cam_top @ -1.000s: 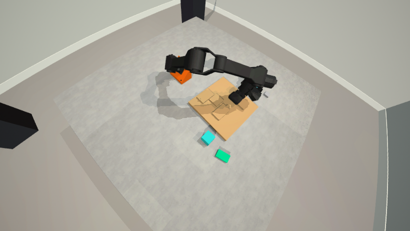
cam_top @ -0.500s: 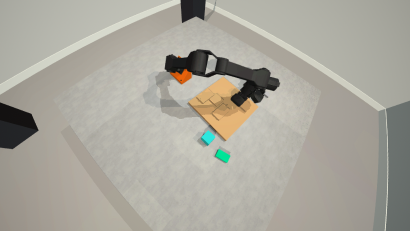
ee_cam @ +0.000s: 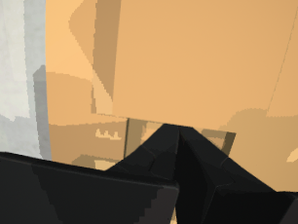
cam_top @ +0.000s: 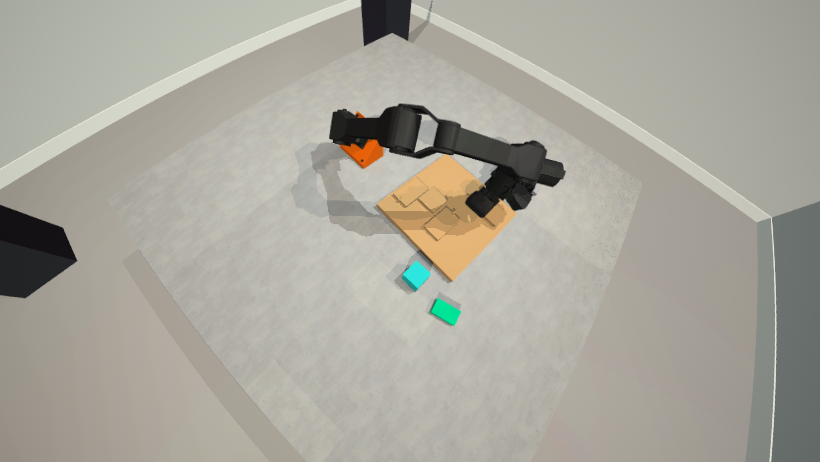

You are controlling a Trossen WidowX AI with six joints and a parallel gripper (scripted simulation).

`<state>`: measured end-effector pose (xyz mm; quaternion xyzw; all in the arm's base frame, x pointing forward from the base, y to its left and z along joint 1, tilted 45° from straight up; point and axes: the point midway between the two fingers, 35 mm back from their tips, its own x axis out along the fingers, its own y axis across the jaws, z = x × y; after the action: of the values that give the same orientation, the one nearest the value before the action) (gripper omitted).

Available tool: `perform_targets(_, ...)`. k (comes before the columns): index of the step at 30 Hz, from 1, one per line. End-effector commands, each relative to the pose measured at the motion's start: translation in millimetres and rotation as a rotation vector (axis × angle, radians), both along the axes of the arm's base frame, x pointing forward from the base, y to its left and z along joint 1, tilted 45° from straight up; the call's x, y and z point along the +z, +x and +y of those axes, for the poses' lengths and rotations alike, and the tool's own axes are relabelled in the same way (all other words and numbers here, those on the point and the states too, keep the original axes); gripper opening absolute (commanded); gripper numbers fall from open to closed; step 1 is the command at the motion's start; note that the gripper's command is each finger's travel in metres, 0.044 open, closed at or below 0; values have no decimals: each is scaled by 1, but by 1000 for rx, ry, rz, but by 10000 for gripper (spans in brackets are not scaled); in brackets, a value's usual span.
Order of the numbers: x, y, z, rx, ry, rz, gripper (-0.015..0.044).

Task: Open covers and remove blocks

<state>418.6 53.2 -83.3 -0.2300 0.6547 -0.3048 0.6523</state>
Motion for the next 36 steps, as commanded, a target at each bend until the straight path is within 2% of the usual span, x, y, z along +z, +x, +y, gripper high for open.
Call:
perform_targets(1,2,6,-1,4,-2,-3,0)
perform_targets(36,23,23,17,4,-1,-3,0)
